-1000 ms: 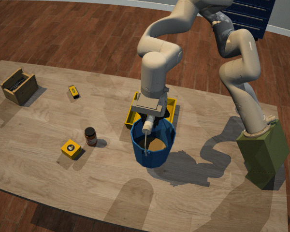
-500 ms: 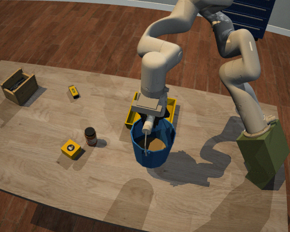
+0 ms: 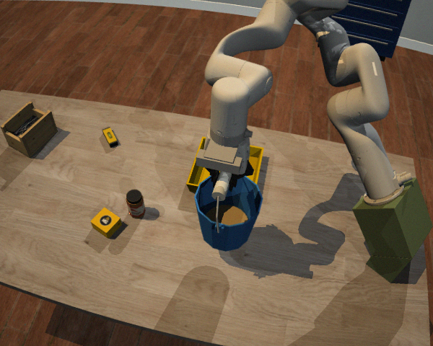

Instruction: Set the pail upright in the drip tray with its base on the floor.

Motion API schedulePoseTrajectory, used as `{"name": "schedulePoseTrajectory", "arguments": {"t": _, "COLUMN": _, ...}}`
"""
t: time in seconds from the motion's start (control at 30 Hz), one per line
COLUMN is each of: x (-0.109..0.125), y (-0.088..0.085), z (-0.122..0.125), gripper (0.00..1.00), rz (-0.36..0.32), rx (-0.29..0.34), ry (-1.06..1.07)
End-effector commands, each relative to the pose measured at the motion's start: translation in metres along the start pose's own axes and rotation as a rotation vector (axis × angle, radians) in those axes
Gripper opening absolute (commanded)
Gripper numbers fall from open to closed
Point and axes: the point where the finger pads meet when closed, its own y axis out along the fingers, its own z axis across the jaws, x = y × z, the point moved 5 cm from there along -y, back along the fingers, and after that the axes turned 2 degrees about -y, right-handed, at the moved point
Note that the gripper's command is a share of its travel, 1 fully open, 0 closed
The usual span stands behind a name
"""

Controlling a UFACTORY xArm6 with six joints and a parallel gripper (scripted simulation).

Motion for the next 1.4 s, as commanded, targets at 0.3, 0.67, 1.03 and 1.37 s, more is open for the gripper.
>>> {"name": "schedulePoseTrajectory", "arguments": {"t": 0.3, "x": 0.001, "y": -0.001, "z": 0.001, "gripper": 0.0, "rz": 0.003, "rx": 0.001, "ry": 0.001}}
{"name": "schedulePoseTrajectory", "arguments": {"t": 0.67, "x": 0.007, "y": -0.001, "z": 0.002, "gripper": 0.0, "rz": 0.003, "rx": 0.001, "ry": 0.001}}
{"name": "schedulePoseTrajectory", "arguments": {"t": 1.03, "x": 0.017, "y": -0.001, "z": 0.004, "gripper": 0.0, "rz": 0.003, "rx": 0.001, "ry": 0.001}}
{"name": "schedulePoseTrajectory", "arguments": {"t": 1.37, "x": 0.029, "y": -0.001, "z": 0.007, "gripper": 0.0, "rz": 0.003, "rx": 0.001, "ry": 0.001}}
